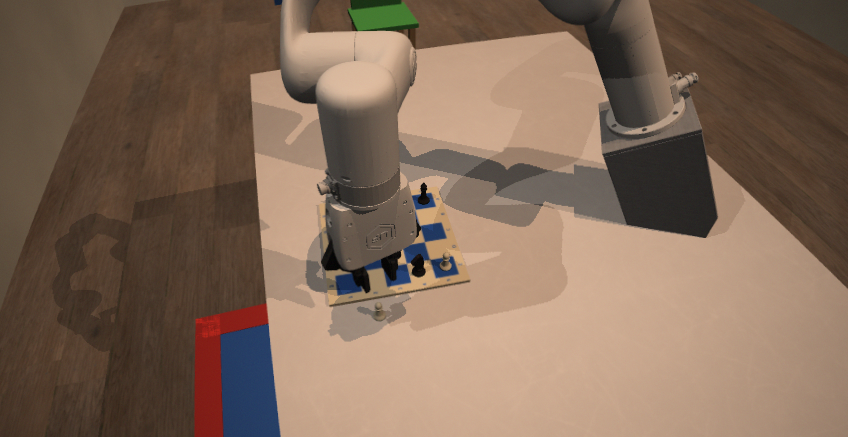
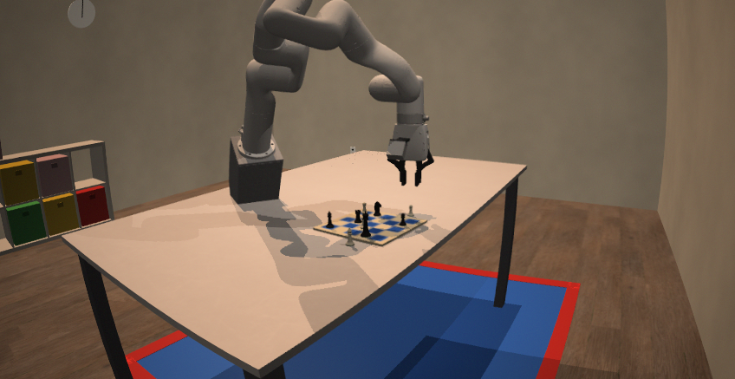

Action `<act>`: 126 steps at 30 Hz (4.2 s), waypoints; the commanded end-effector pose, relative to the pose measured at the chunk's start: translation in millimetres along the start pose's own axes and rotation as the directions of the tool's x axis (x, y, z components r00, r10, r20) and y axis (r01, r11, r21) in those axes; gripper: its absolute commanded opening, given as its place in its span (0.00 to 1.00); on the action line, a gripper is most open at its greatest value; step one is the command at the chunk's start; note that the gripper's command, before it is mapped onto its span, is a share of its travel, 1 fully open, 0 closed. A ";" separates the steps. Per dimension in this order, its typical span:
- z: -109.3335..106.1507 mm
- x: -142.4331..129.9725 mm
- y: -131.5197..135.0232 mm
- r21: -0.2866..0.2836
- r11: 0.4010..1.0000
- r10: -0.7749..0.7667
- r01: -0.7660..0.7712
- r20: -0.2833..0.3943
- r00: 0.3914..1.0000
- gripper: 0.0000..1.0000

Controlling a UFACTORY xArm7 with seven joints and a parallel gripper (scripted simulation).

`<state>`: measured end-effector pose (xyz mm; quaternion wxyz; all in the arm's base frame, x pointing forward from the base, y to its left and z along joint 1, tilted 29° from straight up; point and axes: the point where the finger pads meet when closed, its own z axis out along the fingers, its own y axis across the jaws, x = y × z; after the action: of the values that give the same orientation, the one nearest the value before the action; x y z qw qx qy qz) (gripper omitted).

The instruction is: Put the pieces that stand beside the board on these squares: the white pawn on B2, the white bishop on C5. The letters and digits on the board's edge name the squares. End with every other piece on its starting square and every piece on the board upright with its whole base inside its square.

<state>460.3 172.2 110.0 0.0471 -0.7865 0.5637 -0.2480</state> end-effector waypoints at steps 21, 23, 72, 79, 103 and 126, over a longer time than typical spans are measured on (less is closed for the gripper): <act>8.2 -0.8 -1.2 0.003 1.000 -0.001 0.001 0.001 1.000 0.34; 9.4 -0.7 -1.3 0.003 1.000 -0.001 0.001 0.001 1.000 0.34; 50.8 -0.6 -1.7 0.003 1.000 -0.001 0.001 0.001 1.000 0.34; 50.8 -0.6 -1.7 0.003 1.000 -0.001 0.001 0.001 1.000 0.34; 50.8 -0.7 -1.8 0.003 1.000 -0.001 0.001 0.001 1.000 0.34; 50.8 -1.4 -3.0 0.003 1.000 -0.001 0.001 0.001 1.000 0.34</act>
<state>484.7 162.7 65.0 0.0469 -0.7865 0.5636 -0.2480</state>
